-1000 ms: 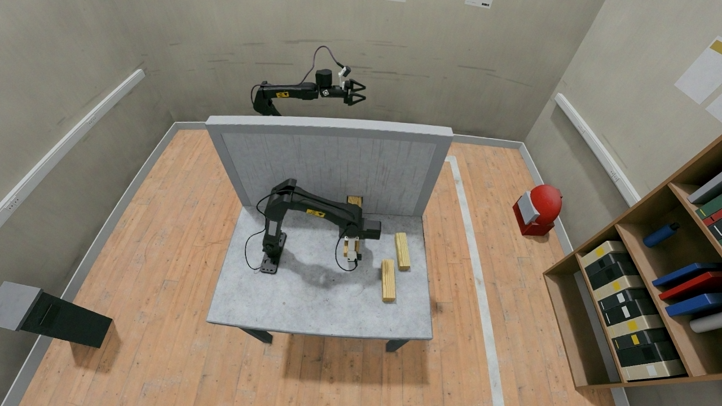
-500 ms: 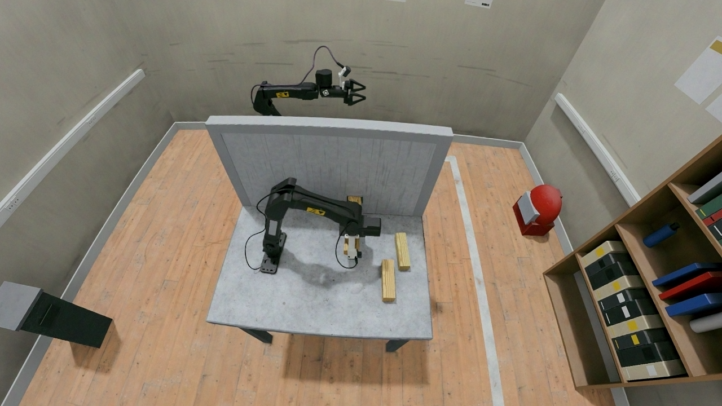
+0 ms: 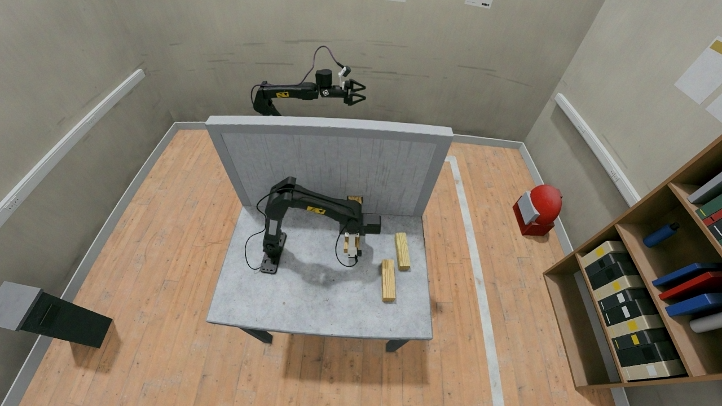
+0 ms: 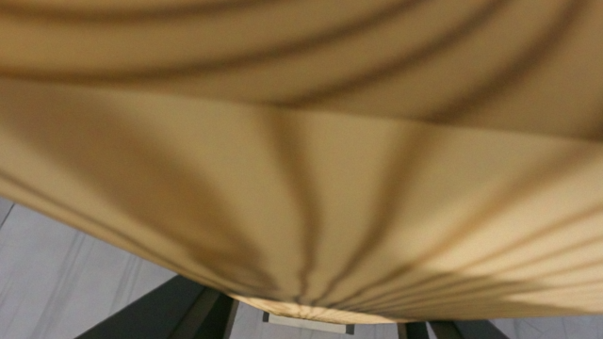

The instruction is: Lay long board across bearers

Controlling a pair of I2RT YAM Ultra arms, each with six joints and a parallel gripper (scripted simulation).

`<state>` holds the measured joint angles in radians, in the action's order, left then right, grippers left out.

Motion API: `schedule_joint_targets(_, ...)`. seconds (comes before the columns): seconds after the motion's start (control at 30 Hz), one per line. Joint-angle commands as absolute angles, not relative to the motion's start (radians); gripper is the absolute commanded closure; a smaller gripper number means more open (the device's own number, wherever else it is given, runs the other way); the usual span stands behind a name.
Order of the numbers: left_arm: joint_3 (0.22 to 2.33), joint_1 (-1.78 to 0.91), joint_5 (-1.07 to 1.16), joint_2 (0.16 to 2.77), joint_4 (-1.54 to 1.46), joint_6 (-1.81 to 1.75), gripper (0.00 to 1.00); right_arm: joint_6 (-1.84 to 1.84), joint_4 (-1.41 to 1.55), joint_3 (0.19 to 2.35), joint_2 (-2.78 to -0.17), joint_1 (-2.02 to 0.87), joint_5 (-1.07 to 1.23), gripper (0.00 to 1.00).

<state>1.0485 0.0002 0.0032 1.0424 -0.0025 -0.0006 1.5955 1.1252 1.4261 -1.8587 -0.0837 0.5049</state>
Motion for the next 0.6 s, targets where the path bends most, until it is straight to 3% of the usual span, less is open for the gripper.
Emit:
schedule_joint_targets(0.0, 1.056, -0.008, -0.001, 1.012, -0.007, 0.009, 0.00, 1.604, 1.115, 1.440, -1.817, -0.099, 0.572, 1.00)
schedule_joint_targets(0.57, 1.056, -0.008, -0.001, 1.012, -0.007, 0.009, 0.00, 1.625, 1.105, 1.462, -1.814, -0.105, 0.570, 1.00)
